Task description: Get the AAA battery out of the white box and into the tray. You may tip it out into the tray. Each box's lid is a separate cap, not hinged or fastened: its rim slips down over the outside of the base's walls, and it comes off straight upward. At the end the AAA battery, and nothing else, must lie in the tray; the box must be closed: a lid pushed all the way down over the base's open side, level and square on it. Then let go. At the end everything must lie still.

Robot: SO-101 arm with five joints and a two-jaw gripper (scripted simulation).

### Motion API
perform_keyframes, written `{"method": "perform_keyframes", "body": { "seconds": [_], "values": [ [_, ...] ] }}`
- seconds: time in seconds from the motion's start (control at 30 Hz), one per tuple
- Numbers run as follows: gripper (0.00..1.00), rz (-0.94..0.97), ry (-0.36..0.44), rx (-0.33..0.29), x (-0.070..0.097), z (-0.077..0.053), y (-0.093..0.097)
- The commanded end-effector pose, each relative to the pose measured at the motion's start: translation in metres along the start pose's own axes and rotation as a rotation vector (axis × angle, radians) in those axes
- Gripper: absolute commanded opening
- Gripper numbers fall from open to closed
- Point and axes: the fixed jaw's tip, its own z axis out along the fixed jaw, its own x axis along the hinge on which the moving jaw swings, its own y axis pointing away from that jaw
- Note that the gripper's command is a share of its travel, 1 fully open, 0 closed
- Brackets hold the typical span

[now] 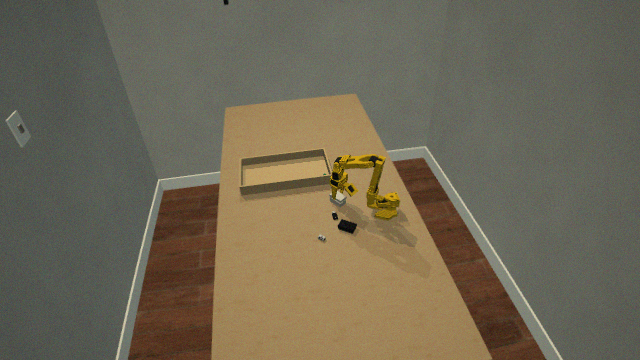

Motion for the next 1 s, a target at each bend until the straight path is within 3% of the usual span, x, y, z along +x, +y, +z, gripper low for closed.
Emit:
{"method": "perform_keyframes", "body": {
  "seconds": [0.0, 0.97],
  "values": [
    [0.20, -0.003, 0.023, 0.010, 0.0031, -0.0007, 0.0012],
    [0.20, -0.003, 0.023, 0.010, 0.0023, 0.0010, 0.0028]
  ]
}}
